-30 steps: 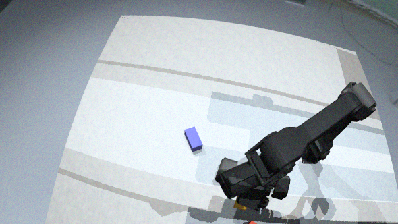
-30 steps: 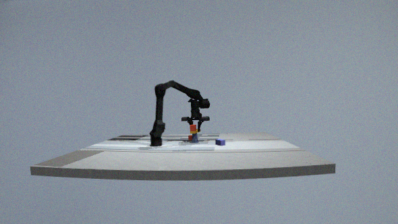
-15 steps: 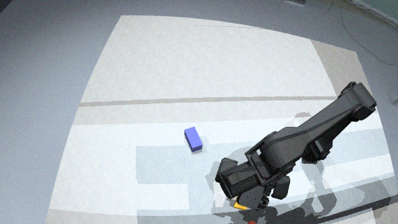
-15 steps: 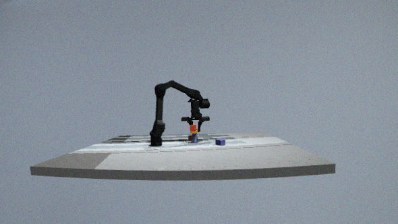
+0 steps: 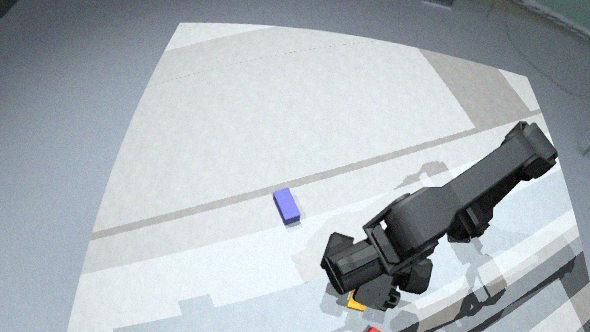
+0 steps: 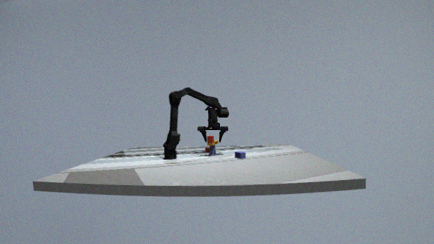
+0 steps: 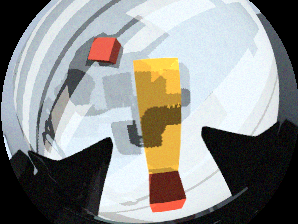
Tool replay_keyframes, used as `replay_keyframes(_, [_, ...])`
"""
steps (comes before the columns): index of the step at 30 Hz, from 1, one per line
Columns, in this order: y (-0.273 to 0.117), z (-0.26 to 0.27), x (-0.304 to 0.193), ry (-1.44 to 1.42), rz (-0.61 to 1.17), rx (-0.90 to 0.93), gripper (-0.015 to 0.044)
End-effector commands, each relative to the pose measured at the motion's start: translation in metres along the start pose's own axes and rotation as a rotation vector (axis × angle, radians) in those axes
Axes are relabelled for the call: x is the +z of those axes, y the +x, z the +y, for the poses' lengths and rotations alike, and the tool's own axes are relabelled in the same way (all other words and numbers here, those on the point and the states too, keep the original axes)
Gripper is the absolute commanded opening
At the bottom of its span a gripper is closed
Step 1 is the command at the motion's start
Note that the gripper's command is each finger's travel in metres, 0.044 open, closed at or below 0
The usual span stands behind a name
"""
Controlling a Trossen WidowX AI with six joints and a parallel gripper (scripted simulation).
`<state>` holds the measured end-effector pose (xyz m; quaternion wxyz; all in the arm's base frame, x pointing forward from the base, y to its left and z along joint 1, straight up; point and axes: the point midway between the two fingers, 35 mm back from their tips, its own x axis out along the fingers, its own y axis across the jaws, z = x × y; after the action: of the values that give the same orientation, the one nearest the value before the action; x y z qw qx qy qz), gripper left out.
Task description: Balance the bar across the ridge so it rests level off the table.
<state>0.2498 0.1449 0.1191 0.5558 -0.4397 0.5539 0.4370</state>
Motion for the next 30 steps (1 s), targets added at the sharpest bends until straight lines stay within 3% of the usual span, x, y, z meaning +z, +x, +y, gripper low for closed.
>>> replay_keyframes(1, [-0.033,-0.005,0.005,0.0,-0.016,-0.017,0.044])
replay_keyframes(7, [-0.092,-0.001,0.001,0.0,-0.016,-0.016,0.044])
replay_keyframes(30, [-0.094,-0.001,0.001,0.0,-0.016,-0.016,0.044])
